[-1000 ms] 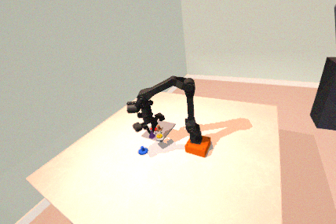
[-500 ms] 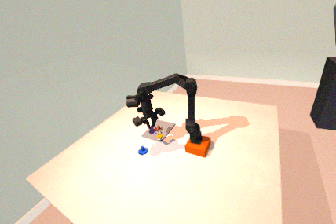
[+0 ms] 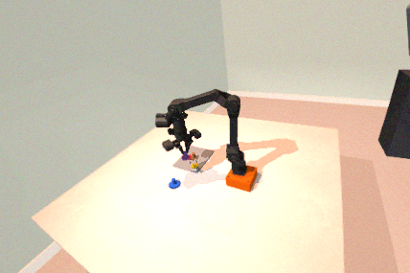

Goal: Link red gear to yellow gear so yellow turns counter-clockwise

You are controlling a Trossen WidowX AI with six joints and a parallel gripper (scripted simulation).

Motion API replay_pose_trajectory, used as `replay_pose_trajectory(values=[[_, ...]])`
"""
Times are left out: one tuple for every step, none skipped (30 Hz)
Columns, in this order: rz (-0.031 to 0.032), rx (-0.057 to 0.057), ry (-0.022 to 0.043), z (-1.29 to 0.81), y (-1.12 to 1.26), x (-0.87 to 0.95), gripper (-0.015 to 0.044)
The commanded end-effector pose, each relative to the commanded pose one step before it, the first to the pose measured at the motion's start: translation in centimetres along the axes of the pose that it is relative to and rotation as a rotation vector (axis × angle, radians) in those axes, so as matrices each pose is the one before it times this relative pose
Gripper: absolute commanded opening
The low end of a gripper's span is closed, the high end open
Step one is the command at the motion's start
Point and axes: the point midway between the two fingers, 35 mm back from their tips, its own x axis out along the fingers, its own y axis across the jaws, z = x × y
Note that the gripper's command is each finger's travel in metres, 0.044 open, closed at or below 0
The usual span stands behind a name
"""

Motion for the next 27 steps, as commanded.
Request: replay_pose_trajectory(values=[[-0.00856, -0.0001, 0.00442, 0.56, -0.322, 0.642, 0.0], [-0.00008, 0.0007, -0.00028, 0.178, -0.089, 0.121, 0.0], [-0.00008, 0.0007, -0.00028, 0.178, -0.091, 0.121, 0.0], [-0.00008, 0.0007, -0.00028, 0.177, -0.093, 0.121, 0.0], [-0.00009, -0.0001, -0.00021, 0.175, -0.093, 0.12, 0.0], [-0.00009, -0.0001, -0.00021, 0.174, -0.095, 0.12, 0.0], [-0.00009, -0.0001, -0.00021, 0.174, -0.097, 0.12, 0.0], [-0.00009, -0.0001, -0.00021, 0.173, -0.099, 0.12, 0.0], [-0.0001, -0.0001, -0.00021, 0.172, -0.101, 0.12, 0.0], [-0.0001, -0.0001, -0.00021, 0.171, -0.103, 0.12, 0.0], [-0.0001, -0.0001, -0.00021, 0.17, -0.105, 0.12, 0.0], [-0.0001, -0.0001, -0.00021, 0.169, -0.107, 0.12, 0.0], [-0.00016, -0.0001, -0.00013, 0.167, -0.11, 0.122, 0.0], [-0.00016, -0.0001, -0.00013, 0.167, -0.112, 0.122, 0.0], [-0.00016, -0.0001, -0.00012, 0.166, -0.114, 0.122, 0.0], [-0.00016, -0.0001, -0.00012, 0.165, -0.116, 0.122, 0.0], [-0.00016, -0.0001, -0.00012, 0.163, -0.118, 0.122, 0.0], [-0.00016, -0.0001, -0.00012, 0.162, -0.12, 0.122, 0.0], [-0.00016, -0.0001, -0.00012, 0.161, -0.122, 0.122, 0.0], [-0.00016, -0.0001, -0.00012, 0.16, -0.123, 0.122, 0.0], [-0.00016, -0.0001, -0.00012, 0.159, -0.125, 0.122, 0.0], [-0.00016, -0.0001, -0.00012, 0.158, -0.127, 0.122, 0.0], [-0.00016, -0.0001, -0.00012, 0.157, -0.129, 0.122, 0.0], [-0.00016, -0.0001, -0.00012, 0.156, -0.131, 0.122, 0.0], [-0.00016, -0.0001, -0.00012, 0.154, -0.133, 0.122, 0.0], [-0.00016, -0.0001, -0.00012, 0.153, -0.134, 0.122, 0.0], [-0.00016, -0.0001, -0.00012, 0.152, -0.136, 0.122, 0.0]])
